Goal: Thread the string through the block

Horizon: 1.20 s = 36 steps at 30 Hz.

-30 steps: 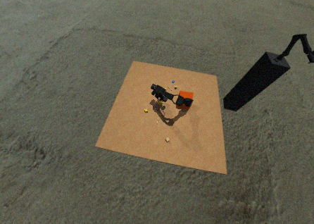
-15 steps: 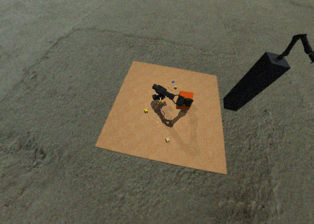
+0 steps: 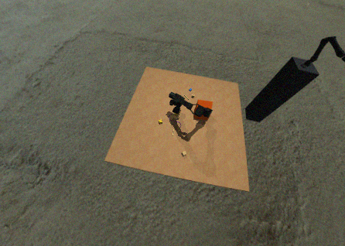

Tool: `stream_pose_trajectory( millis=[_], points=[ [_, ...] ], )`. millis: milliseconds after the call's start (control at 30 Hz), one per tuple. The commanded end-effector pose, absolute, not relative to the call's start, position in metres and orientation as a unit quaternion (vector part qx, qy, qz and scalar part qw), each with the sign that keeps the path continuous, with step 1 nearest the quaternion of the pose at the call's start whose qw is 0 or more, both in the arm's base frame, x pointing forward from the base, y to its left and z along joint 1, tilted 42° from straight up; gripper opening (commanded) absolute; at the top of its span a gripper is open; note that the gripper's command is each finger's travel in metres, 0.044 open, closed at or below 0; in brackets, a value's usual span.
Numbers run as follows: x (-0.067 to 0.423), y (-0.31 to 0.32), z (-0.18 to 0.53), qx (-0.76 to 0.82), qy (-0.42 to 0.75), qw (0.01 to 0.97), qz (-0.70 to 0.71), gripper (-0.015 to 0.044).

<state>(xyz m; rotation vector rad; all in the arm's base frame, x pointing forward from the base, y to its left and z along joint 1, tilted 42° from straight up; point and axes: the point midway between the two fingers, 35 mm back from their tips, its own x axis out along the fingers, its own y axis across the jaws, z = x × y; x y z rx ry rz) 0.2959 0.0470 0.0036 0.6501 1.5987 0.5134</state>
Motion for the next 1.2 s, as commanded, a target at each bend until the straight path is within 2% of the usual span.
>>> stream_pose_trajectory(
  millis=[0, 1167],
  points=[
    [0.283, 0.040, 0.001, 0.125, 0.628, 0.671, 0.374, 0.0123],
    [0.283, 0.064, -0.028, 0.125, 0.628, 0.671, 0.374, 0.0123]
  ],
)
